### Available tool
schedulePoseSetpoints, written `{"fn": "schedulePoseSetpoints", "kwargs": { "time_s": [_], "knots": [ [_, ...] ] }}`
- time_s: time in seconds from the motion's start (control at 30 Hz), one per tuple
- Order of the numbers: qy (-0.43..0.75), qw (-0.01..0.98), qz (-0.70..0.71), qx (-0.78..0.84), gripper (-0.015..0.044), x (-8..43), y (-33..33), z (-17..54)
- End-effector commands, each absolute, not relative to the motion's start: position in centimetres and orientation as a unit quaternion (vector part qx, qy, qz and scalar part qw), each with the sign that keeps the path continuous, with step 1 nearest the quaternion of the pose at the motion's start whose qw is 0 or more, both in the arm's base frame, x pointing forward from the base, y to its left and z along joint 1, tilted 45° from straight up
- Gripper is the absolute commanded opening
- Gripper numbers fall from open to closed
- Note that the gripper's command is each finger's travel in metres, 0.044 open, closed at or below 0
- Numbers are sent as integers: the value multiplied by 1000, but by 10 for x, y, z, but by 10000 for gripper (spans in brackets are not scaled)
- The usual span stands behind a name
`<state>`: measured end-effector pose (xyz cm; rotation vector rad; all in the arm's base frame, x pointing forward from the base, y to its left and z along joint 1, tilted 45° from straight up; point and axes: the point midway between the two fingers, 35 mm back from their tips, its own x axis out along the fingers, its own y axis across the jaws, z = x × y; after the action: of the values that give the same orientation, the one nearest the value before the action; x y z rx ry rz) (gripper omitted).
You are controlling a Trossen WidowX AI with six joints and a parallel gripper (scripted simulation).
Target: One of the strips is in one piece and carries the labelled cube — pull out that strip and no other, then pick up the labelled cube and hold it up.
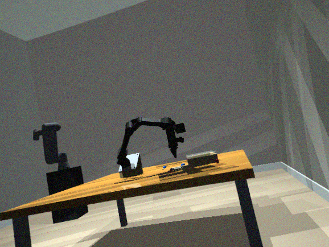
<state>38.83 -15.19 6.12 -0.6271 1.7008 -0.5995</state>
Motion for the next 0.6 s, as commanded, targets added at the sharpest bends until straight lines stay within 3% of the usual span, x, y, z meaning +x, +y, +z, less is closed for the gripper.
{"fn": "schedulePoseSetpoints", "kwargs": {
  "time_s": [0.0,0.57],
  "knots": [
    [729,576,-255,-266,0,387,-158,56],
    [729,576,-255,-266,0,383,-178,37]
  ]
}}
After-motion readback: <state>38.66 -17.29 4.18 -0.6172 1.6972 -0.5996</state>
